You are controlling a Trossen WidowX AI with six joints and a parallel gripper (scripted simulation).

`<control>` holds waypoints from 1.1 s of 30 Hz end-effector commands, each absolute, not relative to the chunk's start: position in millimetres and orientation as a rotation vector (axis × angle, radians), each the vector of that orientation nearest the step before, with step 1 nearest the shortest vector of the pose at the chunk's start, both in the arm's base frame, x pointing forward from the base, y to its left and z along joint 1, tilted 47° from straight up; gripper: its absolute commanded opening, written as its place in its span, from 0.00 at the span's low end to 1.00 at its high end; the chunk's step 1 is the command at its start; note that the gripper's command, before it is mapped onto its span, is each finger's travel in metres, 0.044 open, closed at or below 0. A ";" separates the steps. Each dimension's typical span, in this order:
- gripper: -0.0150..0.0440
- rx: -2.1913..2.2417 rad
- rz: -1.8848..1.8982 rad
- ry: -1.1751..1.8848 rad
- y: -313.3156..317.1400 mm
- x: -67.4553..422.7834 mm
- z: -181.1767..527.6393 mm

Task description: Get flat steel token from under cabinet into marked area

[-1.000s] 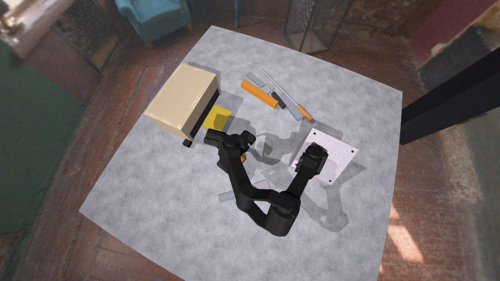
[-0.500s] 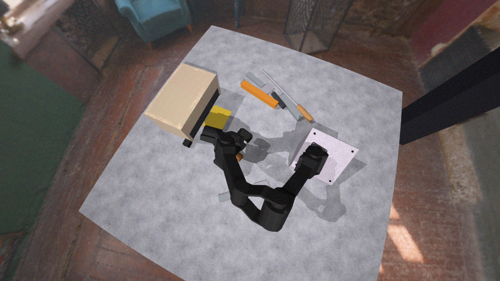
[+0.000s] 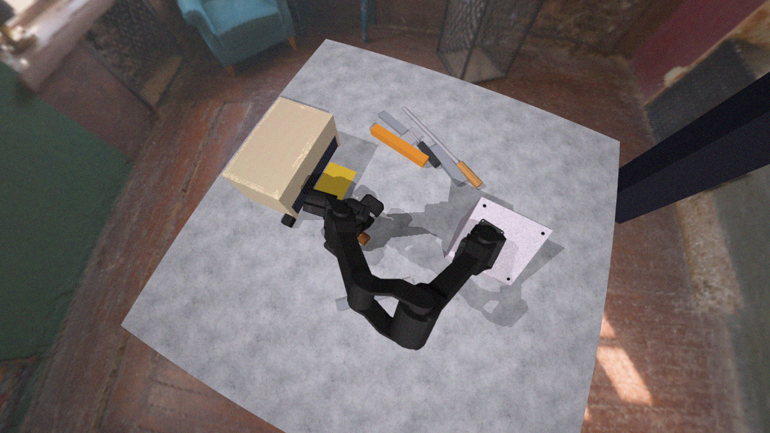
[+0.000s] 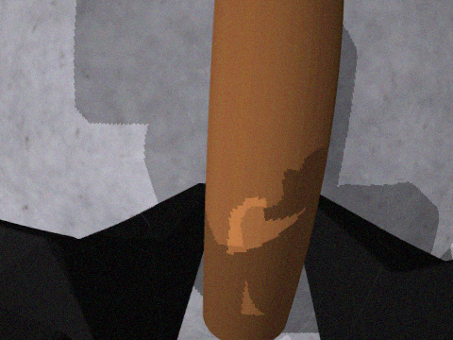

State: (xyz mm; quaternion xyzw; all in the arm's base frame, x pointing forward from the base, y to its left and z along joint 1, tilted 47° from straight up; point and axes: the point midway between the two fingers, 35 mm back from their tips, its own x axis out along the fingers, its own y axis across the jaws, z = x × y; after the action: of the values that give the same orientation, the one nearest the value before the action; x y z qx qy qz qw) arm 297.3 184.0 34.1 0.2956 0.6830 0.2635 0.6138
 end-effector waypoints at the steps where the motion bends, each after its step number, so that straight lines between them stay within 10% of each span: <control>1: 0.25 0.683 0.612 1.573 184.0 303.8 33.5; 33: 0.25 0.682 0.613 1.571 184.3 337.0 31.0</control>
State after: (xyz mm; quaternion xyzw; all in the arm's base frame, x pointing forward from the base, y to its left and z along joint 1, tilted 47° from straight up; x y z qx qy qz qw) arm 331.8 184.4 31.6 0.2952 0.6825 0.2638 0.6144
